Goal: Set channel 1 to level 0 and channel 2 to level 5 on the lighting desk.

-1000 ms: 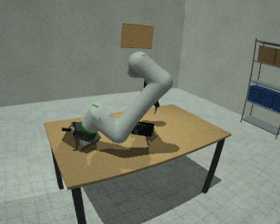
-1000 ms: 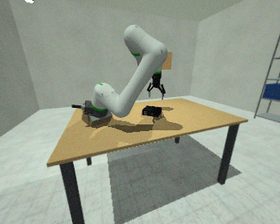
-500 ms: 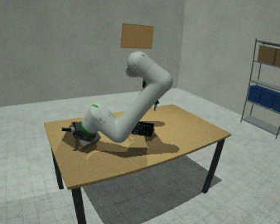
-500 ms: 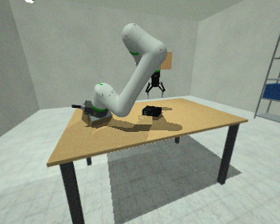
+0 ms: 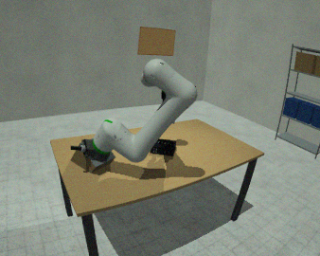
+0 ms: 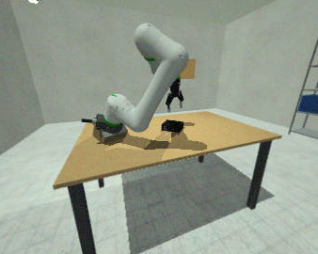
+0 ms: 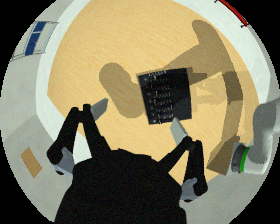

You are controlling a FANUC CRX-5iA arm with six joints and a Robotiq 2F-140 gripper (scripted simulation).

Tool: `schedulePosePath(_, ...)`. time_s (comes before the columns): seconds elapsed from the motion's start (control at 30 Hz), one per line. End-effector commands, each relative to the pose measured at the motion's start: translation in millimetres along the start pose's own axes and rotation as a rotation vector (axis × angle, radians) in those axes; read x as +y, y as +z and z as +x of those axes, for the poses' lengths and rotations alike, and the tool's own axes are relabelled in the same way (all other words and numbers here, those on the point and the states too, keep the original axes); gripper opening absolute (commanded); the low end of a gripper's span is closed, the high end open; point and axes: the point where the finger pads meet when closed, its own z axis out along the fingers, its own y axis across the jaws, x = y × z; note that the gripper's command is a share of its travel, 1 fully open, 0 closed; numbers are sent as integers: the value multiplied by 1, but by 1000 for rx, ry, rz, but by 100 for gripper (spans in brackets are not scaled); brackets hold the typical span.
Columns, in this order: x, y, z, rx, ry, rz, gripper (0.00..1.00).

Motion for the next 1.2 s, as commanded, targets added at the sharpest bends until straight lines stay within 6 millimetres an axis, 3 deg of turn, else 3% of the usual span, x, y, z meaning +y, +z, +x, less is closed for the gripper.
schedulePosePath(0.0, 11, -9, 6, -10, -279, -15, 100)
schedulePosePath(0.43, 38, -27, 21, 2, -829, -21, 100)
schedulePosePath(0.5, 38, -27, 21, 2, -829, -21, 100)
schedulePosePath(0.53, 40, -28, 22, 4, -955, -25, 100)
schedulePosePath(1.0, 49, -35, 27, 2, -1540, -43, 100)
schedulePosePath(1.07, 49, -35, 27, 2, -1540, -43, 100)
schedulePosePath(1.1, 49, -35, 27, -2, -1665, -49, 100)
schedulePosePath(1.17, 50, -35, 27, -4, -1741, -52, 100)
